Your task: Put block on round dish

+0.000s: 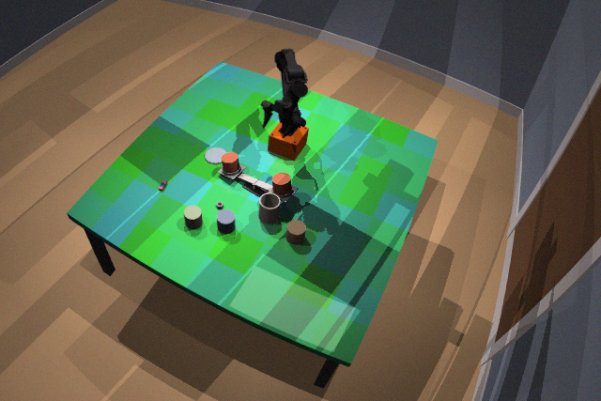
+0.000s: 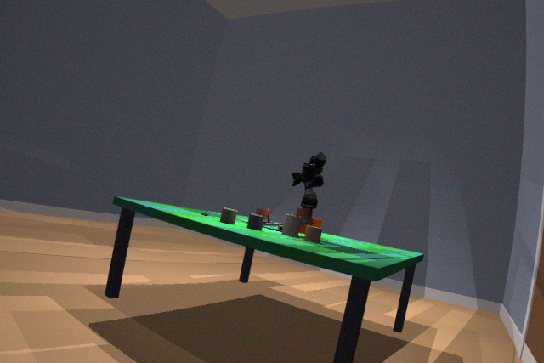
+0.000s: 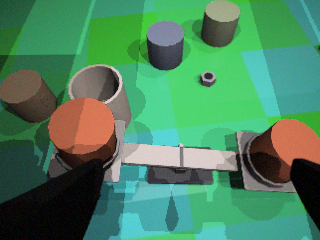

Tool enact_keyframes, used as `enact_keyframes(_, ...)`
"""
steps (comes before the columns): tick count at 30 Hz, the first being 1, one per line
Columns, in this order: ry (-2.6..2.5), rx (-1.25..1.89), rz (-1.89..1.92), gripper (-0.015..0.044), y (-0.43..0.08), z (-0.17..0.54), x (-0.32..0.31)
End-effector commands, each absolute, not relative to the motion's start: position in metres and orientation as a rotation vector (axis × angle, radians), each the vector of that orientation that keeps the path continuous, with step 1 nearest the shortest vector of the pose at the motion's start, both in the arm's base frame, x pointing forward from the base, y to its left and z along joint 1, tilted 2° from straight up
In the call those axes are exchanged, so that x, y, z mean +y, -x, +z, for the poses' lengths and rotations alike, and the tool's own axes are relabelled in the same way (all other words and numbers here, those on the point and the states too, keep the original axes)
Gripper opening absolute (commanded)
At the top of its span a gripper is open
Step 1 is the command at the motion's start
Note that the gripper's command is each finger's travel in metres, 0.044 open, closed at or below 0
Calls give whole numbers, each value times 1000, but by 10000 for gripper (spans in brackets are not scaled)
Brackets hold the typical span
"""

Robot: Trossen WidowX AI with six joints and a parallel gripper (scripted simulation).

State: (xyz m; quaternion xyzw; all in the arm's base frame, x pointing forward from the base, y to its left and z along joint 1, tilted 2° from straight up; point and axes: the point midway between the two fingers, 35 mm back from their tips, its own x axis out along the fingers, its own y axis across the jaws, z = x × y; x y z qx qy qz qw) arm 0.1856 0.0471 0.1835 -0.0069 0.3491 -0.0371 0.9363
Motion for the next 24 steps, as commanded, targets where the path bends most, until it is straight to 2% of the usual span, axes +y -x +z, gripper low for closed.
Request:
enact_keyframes(1, 0, 769, -84, 440, -175, 171, 42)
enact_keyframes(24, 580, 1051, 84, 440, -217, 162, 19)
